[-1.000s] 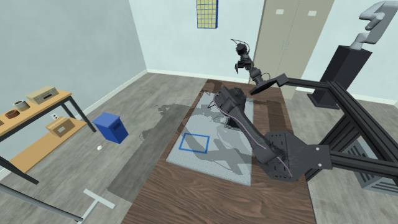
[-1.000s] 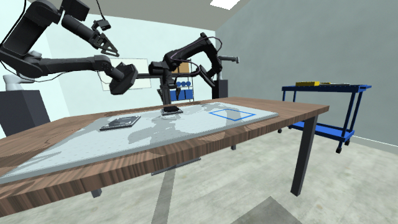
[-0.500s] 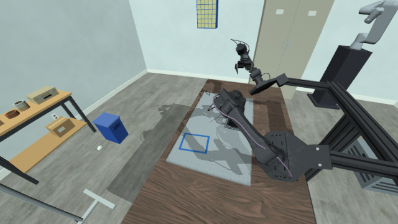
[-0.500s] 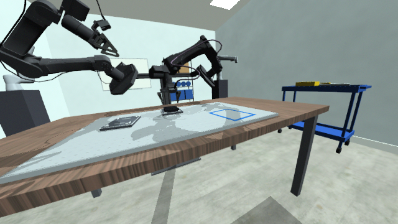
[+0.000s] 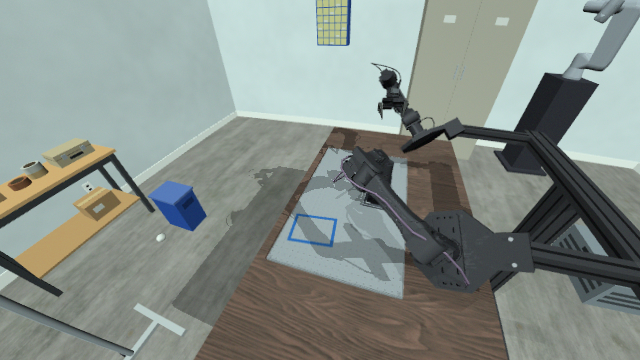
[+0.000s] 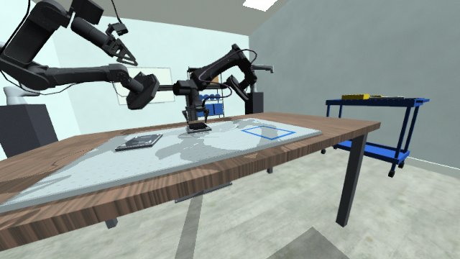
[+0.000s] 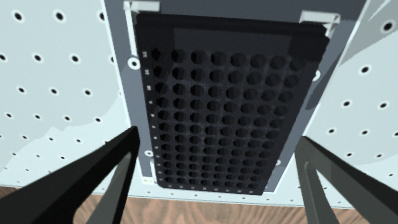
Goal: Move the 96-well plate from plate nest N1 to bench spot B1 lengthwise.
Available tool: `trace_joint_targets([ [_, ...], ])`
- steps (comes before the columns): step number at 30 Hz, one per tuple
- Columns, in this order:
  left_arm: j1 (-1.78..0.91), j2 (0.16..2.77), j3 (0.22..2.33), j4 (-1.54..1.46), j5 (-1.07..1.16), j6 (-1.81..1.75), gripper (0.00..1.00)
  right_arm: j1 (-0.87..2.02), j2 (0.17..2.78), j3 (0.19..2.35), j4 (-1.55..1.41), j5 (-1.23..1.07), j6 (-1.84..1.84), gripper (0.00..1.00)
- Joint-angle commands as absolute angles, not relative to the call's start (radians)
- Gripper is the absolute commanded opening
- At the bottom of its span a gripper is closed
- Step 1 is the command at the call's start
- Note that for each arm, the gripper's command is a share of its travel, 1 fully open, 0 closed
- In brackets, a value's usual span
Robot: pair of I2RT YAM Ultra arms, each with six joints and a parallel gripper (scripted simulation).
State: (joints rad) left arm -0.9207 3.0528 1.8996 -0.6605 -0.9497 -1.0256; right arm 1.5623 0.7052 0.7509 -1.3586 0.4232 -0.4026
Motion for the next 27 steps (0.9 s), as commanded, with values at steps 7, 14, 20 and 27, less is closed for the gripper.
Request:
trace_joint_targets([
  [7,-0.913,3.073,1.876,-0.586,-0.975,-0.972,0.96,1.573,0.702,0.745,-1.368,0.424,-0.398,1.00],
  [14,-0.914,3.068,1.873,-0.580,-0.975,-0.968,0.90,1.573,0.702,0.745,-1.368,0.424,-0.398,1.00],
  [20,-0.914,3.068,1.872,-0.579,-0.975,-0.968,0.83,1.573,0.702,0.745,-1.368,0.424,-0.398,1.00],
  [27,-0.927,3.050,1.882,-0.611,-0.965,-0.991,0.79,1.573,0.702,0.745,-1.368,0.424,-0.398,1.00],
])
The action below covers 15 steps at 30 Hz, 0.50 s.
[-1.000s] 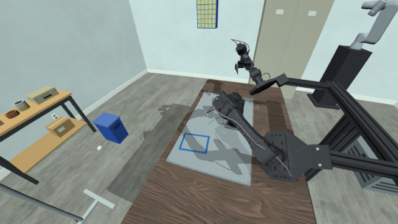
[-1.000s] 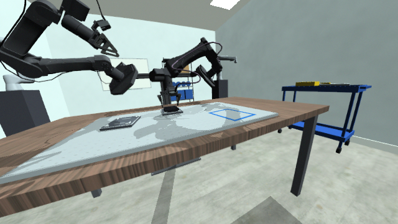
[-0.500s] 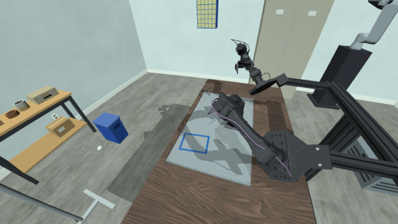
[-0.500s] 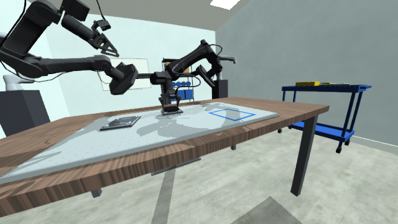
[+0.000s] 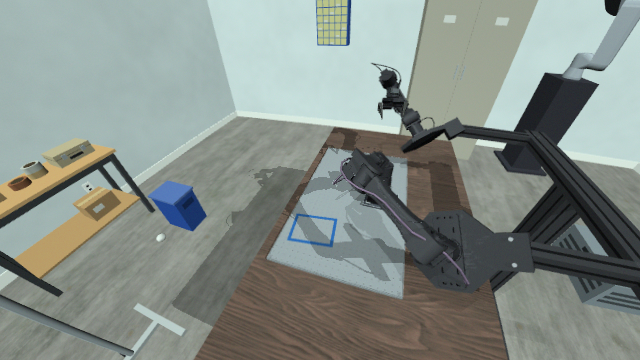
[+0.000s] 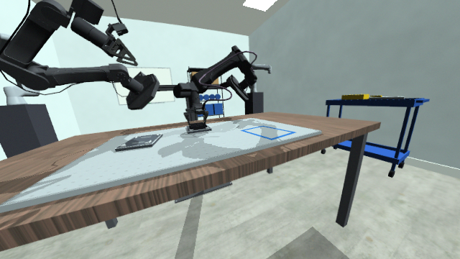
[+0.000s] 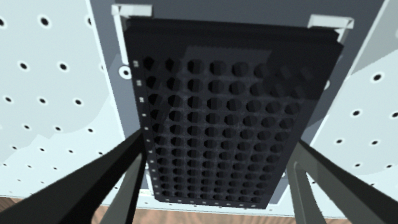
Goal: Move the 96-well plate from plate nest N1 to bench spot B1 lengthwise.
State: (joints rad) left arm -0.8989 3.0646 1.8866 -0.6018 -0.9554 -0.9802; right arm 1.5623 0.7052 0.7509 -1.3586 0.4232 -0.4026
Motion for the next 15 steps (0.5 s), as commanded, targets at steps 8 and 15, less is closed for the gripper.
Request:
trace_joint_targets([
  [8,-0.988,3.011,1.901,-0.731,-0.941,-1.083,0.79,1.573,0.702,0.745,-1.368,0.424,-0.398,1.00],
  [15,-0.978,2.988,1.874,-0.713,-0.965,-1.041,0.79,1.578,0.724,0.749,-1.289,0.451,-0.390,1.00],
])
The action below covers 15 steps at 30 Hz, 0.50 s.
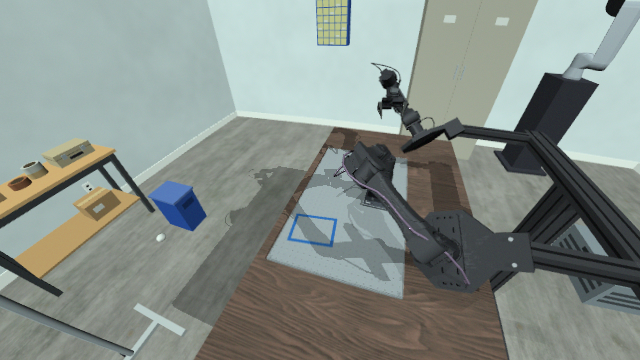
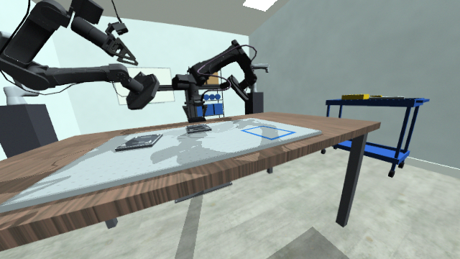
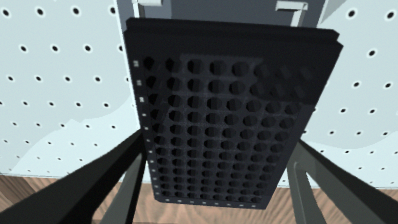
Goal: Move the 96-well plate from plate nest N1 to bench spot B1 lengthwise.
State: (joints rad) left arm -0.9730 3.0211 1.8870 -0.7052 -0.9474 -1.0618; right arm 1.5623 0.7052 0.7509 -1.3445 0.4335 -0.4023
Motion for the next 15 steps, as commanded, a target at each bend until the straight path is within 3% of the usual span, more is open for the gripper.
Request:
trace_joint_targets([
  [1,-0.967,2.973,1.860,-0.690,-0.969,-1.023,0.79,1.582,0.735,0.752,-1.259,0.462,-0.384,1.00],
  [7,-0.913,2.864,1.772,-0.658,-0.989,-0.918,0.79,1.603,0.819,0.786,-1.090,0.536,-0.343,1.00],
  [15,-0.752,2.543,1.588,-0.633,-0.989,-0.638,0.79,1.533,1.051,0.804,-0.636,0.672,-0.355,1.00],
])
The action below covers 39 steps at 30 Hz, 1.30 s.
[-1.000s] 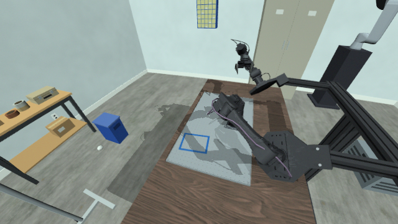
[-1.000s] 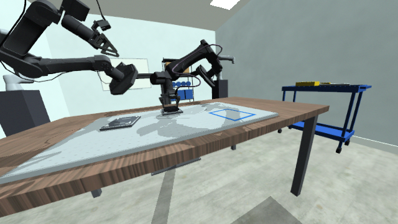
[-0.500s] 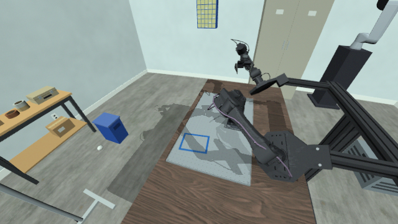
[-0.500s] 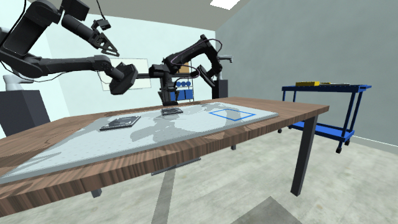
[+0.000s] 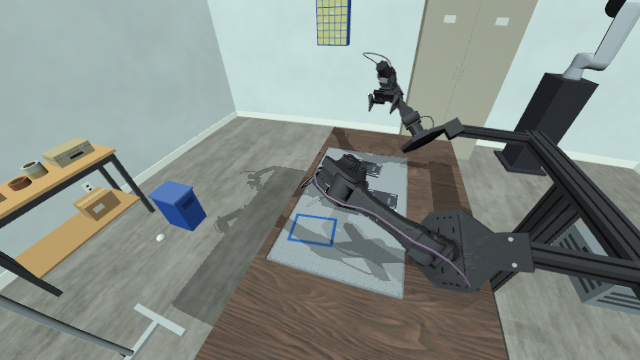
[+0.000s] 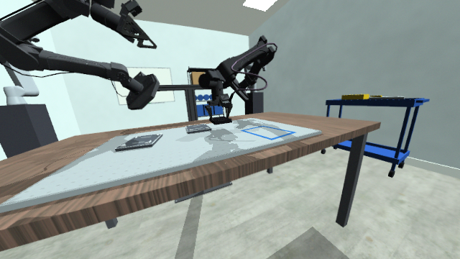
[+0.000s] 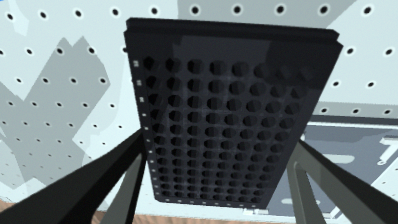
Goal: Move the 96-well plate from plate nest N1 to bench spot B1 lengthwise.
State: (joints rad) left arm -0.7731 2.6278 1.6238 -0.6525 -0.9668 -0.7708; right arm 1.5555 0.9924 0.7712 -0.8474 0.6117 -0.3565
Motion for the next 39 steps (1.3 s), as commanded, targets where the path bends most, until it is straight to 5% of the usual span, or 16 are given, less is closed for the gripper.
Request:
trace_joint_targets([
  [1,-0.735,2.511,1.578,-0.631,-0.986,-0.608,0.79,1.521,1.076,0.807,-0.582,0.683,-0.358,1.00],
  [9,-0.639,2.353,1.574,-0.630,-0.956,-0.443,0.79,1.454,1.250,0.824,-0.272,0.738,-0.369,1.00],
  [24,-0.503,2.182,1.669,-0.676,-0.913,-0.379,0.79,1.336,1.978,0.864,0.347,0.841,-0.402,1.00],
  [39,-0.497,2.212,1.687,-0.636,-0.907,-0.401,0.79,1.329,2.107,0.871,0.451,0.844,-0.444,1.00],
])
